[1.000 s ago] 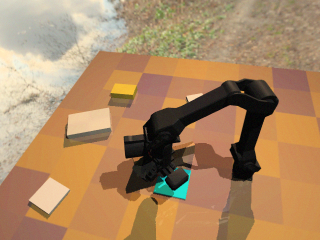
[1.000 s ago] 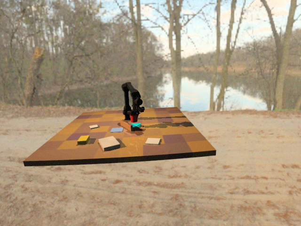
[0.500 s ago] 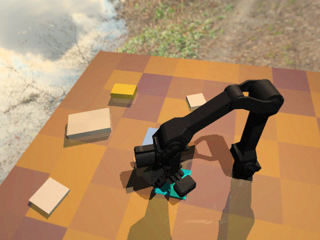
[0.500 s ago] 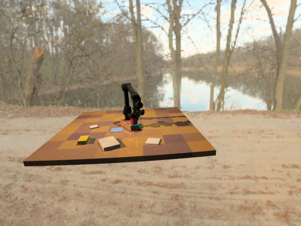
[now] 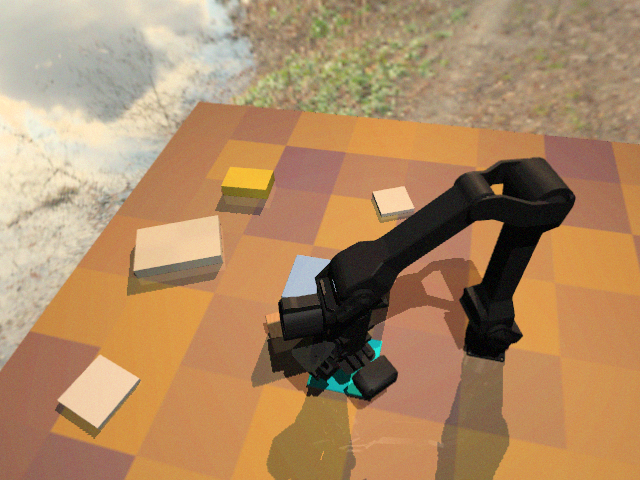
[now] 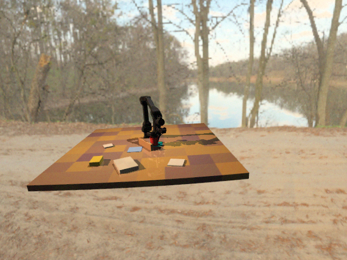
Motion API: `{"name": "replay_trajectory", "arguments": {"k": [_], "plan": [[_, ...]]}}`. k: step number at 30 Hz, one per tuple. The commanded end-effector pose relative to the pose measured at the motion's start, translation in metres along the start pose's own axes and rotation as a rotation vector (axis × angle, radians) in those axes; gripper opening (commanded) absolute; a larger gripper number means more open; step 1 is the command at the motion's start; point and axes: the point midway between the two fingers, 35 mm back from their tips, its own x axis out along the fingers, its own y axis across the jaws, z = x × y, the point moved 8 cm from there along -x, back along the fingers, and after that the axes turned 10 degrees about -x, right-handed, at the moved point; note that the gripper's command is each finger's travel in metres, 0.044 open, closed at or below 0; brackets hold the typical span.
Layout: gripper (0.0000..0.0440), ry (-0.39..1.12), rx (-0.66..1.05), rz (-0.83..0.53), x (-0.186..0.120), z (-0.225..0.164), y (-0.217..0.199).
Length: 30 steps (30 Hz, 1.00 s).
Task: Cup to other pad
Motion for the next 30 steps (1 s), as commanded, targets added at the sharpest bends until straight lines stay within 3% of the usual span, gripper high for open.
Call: {"name": "replay_trajectory", "arguments": {"k": [1, 19, 30], "plan": [[0.011, -0.037, 0.016, -0.013, -0.005, -0.001, -0.002], [0.018, -0.16, 0.013, -0.028, -0.025, -0.015, 0.004], [0.0254, -0.234, 0.019, -0.054, -0.04, -0.023, 0.007]]}}
